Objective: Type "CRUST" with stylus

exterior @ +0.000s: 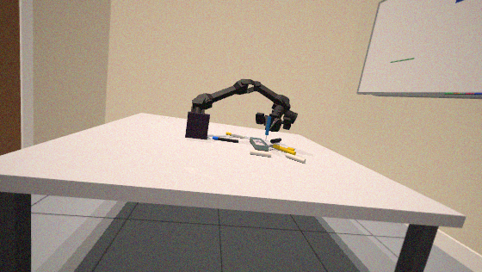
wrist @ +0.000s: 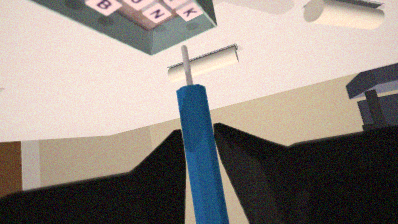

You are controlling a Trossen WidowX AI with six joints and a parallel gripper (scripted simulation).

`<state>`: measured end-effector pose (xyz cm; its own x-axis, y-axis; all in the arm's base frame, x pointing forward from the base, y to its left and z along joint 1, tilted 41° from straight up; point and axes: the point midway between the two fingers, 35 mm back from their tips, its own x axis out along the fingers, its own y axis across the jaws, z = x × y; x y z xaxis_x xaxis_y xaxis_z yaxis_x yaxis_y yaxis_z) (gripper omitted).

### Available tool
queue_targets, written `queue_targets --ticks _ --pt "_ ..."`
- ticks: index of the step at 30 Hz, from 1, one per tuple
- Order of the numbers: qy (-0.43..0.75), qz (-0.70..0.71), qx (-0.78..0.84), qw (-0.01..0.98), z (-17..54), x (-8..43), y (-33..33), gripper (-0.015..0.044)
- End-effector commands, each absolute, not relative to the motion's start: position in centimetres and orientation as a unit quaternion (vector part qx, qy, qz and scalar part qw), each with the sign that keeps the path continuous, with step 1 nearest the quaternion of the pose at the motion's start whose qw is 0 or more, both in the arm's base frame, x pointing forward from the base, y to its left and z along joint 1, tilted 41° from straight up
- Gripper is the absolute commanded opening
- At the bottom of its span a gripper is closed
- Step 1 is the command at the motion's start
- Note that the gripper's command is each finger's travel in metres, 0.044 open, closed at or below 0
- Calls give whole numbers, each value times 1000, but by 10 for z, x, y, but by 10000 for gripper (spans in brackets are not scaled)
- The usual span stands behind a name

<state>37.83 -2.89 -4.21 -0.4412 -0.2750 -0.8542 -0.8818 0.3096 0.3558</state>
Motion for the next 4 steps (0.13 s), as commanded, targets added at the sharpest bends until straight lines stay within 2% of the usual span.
queue_targets --ticks 1,4 --pt "730 433 -396 350 -43 378 -29 81" --pt "730 433 -396 350 -43 378 -29 81"
